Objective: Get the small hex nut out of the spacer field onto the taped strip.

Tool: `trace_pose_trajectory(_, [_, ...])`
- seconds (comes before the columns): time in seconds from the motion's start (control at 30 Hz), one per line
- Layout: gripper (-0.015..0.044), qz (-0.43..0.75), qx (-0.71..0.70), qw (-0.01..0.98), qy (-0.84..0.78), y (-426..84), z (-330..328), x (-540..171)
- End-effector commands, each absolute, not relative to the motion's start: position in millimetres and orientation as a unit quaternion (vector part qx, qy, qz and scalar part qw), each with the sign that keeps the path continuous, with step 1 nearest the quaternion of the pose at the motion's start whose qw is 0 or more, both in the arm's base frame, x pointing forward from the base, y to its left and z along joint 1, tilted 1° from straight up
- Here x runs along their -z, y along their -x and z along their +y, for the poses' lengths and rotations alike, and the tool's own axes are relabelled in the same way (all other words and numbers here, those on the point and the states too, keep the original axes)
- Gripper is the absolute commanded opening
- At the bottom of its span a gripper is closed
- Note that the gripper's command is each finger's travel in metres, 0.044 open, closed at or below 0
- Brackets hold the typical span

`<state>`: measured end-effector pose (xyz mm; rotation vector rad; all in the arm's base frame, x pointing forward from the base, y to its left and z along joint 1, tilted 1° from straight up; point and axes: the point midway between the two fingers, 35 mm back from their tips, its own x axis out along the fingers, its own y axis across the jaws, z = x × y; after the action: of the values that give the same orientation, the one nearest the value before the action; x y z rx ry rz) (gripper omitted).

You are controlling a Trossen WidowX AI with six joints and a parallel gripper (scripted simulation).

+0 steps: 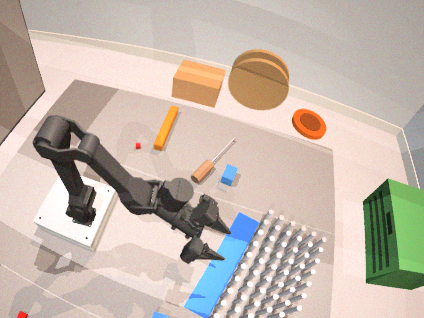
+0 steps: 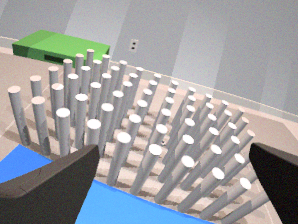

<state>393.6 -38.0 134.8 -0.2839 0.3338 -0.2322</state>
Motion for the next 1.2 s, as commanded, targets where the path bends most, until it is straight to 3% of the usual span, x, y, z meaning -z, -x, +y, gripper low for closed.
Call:
trace_pose_trajectory(0.0, [0.0440, 0.205, 0.141, 0.965, 0.082, -373.0, -66.3, -103.7])
trace_pose_trajectory(1.17, [0.0440, 0.208, 0.141, 0.965, 0.071, -372.6, -66.4, -101.7])
